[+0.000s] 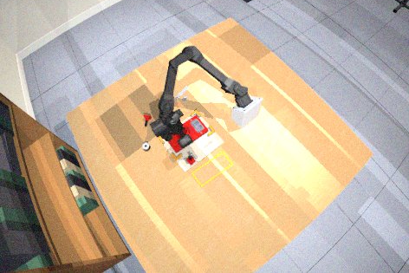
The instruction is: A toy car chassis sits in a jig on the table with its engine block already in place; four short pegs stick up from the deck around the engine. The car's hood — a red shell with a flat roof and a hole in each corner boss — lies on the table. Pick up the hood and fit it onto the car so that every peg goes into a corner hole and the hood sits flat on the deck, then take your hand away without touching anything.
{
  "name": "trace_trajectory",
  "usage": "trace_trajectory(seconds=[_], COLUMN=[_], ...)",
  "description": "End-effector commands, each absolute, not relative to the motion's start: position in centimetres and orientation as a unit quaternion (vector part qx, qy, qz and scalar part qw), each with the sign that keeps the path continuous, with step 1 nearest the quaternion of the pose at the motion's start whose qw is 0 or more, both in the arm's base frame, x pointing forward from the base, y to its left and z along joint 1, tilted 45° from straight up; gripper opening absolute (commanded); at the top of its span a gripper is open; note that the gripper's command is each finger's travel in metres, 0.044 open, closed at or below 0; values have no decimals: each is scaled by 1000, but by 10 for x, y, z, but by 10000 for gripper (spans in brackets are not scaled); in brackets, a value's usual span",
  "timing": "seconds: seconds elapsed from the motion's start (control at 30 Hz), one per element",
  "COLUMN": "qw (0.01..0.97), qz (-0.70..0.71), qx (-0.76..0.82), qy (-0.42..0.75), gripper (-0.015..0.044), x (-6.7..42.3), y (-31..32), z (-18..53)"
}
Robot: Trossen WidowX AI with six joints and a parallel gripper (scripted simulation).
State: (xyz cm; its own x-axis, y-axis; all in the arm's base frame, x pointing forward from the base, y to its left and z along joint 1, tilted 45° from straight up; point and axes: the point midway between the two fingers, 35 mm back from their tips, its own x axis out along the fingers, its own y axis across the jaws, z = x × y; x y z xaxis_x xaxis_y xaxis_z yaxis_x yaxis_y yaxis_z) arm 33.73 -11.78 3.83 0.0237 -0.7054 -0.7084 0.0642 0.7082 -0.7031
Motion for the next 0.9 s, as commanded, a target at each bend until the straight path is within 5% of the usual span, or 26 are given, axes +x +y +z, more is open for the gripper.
trace_trajectory(seconds=[0.0, 0.07, 0.63, 0.87], qw=[669, 670, 670, 669], qz=[-287, -287, -287, -287], qx=[-253, -252, -252, -251], qy=[637, 637, 637, 638], gripper=[0, 0, 440, 440], x=[337, 337, 337, 339], y=[-118, -117, -118, -104], z=[38, 39, 38, 50])
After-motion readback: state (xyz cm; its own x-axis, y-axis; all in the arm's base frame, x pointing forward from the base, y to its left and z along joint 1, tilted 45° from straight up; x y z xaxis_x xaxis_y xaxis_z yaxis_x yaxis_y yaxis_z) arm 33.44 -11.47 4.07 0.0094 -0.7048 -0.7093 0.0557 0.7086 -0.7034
